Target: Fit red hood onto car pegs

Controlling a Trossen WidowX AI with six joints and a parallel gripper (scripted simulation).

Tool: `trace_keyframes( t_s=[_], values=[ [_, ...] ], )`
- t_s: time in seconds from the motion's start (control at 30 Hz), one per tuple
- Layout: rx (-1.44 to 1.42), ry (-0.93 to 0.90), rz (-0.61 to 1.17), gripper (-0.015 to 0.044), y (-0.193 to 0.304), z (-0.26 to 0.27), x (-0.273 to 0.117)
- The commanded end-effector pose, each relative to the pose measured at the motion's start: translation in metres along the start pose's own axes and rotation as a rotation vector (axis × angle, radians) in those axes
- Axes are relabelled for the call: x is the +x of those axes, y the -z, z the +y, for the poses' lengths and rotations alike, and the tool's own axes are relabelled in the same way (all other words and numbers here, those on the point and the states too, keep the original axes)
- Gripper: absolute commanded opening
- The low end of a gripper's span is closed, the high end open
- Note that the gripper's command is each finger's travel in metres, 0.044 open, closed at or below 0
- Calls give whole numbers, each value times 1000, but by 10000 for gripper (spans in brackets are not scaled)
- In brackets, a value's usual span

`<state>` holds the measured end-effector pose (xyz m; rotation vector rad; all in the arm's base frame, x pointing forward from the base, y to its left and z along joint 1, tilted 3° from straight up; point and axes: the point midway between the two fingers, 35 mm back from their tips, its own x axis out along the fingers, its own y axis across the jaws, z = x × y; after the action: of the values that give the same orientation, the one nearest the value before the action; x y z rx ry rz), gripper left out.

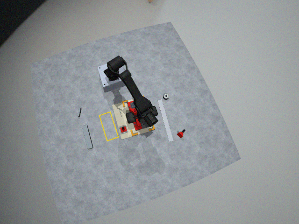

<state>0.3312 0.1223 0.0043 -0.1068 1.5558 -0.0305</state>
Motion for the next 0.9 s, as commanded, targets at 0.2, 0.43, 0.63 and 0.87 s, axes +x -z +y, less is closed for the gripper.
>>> trace_keyframes(
  t_s=[0.2,0.43,0.63,0.87],
  values=[
    [-4,5,0,0,0,0,6],
    [-4,5,0,0,0,0,10],
    [-4,5,0,0,0,0,13],
    [-2,3,0,0,0,0,13]
  ],
)
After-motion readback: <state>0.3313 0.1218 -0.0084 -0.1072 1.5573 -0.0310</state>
